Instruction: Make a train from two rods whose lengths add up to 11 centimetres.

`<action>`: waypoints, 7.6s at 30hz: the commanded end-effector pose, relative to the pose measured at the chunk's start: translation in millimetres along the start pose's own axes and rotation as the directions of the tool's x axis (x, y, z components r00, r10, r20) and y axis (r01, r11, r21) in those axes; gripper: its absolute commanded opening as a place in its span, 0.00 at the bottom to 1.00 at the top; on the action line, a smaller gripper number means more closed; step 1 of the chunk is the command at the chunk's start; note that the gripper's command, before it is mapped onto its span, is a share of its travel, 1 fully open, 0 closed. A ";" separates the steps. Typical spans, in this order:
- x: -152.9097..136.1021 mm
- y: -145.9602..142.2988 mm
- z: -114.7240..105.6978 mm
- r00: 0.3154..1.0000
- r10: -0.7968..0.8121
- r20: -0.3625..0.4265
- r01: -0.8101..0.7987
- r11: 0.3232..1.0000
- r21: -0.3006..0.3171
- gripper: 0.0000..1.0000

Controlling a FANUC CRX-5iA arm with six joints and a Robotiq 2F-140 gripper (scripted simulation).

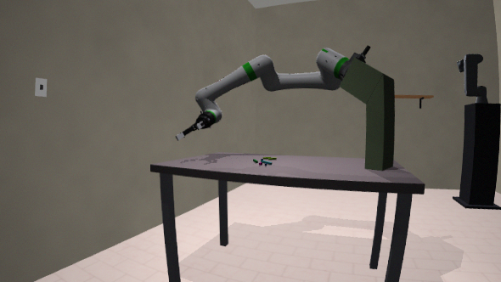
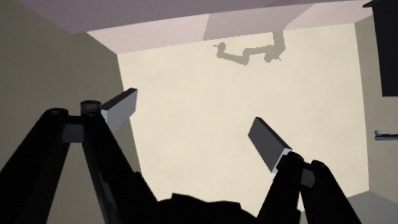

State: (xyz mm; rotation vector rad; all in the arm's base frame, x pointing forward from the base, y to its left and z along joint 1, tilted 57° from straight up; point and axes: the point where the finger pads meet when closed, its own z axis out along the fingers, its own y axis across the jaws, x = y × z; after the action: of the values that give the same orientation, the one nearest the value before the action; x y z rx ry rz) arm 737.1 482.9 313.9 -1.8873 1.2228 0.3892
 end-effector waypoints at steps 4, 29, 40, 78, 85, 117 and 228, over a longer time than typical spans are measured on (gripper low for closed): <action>-0.3 -0.1 0.0 1.000 0.000 0.000 0.000 1.000 0.000 1.00; 42.1 34.4 -46.6 0.977 -0.189 -0.103 0.180 0.980 -0.084 1.00; 93.2 86.4 -114.9 0.888 -0.422 -0.180 0.375 0.894 -0.246 1.00; 212.7 303.0 -391.2 0.470 -0.870 0.152 0.591 0.182 -0.786 1.00; 247.5 303.4 -429.2 0.400 -0.900 0.173 0.530 0.074 -0.845 1.00; 346.1 194.1 -582.7 -0.003 -0.638 0.770 -0.086 -0.767 -0.636 1.00; 316.6 230.3 -324.4 0.037 0.663 0.748 -0.494 -0.638 0.590 1.00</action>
State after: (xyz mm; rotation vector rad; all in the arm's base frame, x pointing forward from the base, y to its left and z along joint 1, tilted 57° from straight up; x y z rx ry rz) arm 633.8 -1.4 198.3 0.6213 2.0651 0.0317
